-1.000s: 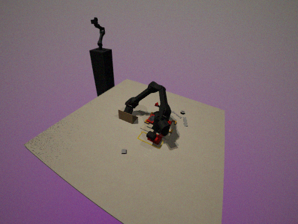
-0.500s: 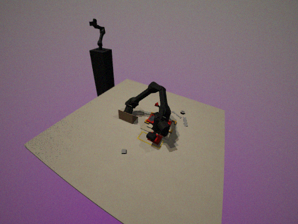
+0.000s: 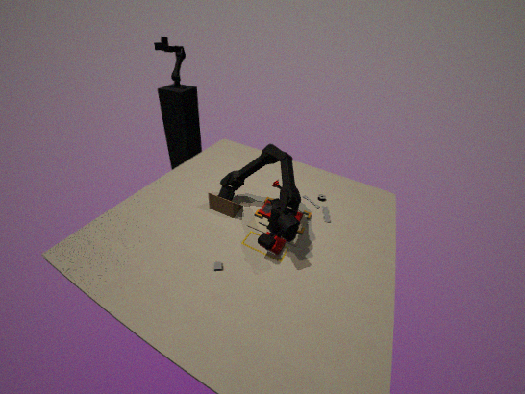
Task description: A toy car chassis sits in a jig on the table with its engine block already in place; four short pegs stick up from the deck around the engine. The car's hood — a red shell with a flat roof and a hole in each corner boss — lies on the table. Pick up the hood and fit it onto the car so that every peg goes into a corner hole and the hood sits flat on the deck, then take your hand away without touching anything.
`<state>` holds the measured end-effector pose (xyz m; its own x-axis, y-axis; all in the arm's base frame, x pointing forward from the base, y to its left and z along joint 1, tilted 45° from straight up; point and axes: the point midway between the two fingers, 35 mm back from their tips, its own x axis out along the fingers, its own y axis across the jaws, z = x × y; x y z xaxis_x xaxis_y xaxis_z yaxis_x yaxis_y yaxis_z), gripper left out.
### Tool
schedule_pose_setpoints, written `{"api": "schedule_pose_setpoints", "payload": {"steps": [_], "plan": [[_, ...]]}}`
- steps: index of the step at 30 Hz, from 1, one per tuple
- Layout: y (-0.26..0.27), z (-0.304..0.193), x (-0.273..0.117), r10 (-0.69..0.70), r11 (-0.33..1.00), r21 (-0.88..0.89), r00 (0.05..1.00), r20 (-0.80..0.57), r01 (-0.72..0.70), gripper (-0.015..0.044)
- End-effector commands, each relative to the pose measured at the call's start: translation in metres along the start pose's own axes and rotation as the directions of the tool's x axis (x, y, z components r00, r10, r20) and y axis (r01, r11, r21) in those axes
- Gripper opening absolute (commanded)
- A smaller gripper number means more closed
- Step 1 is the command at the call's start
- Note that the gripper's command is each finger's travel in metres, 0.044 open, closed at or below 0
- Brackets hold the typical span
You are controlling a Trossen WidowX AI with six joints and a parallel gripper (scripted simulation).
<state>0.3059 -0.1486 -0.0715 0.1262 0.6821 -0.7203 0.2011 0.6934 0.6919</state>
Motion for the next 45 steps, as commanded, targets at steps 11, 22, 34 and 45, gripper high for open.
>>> {"api": "schedule_pose_setpoints", "payload": {"steps": [11,22,34,45], "plan": [[0.0,0.0,0.003,0.0,1.0,0.0,1.0,0.0,0.0,0.0335],[0.0,0.0,0.003,0.002,1.0,0.002,1.0,-0.001,-0.002,0.0222],[0.0,0.0,-0.024,0.001,1.0,0.002,1.0,-0.001,-0.001,0.0],[0.0,-0.001,-0.065,-0.001,1.0,0.002,1.0,-0.001,0.001,0.0]]}}
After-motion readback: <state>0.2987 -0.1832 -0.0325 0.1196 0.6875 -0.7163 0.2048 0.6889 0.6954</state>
